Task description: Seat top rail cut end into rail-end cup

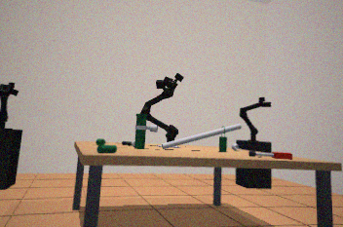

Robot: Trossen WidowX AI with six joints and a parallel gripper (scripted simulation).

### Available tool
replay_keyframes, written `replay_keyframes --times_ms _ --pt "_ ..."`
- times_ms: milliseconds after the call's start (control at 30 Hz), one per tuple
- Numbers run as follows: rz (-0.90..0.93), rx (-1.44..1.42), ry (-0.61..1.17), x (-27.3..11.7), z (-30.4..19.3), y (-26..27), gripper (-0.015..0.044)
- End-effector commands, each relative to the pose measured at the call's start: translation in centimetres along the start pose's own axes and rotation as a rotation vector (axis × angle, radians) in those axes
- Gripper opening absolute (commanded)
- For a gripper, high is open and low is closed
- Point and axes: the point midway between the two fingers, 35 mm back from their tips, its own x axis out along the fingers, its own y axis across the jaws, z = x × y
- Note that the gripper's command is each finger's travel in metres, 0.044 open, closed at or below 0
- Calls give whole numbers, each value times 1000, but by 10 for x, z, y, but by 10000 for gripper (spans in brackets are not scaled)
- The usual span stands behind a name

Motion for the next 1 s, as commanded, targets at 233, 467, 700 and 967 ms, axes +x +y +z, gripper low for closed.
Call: replay_keyframes --times_ms 233,467,700,967 --pt "-279 289 45 -8 -52 -75 440" --pt "-577 398 89 -36 -95 -136 440" --pt "-910 544 243 -93 -156 -182 440" --pt "-1355 714 506 -198 -225 -198 440"
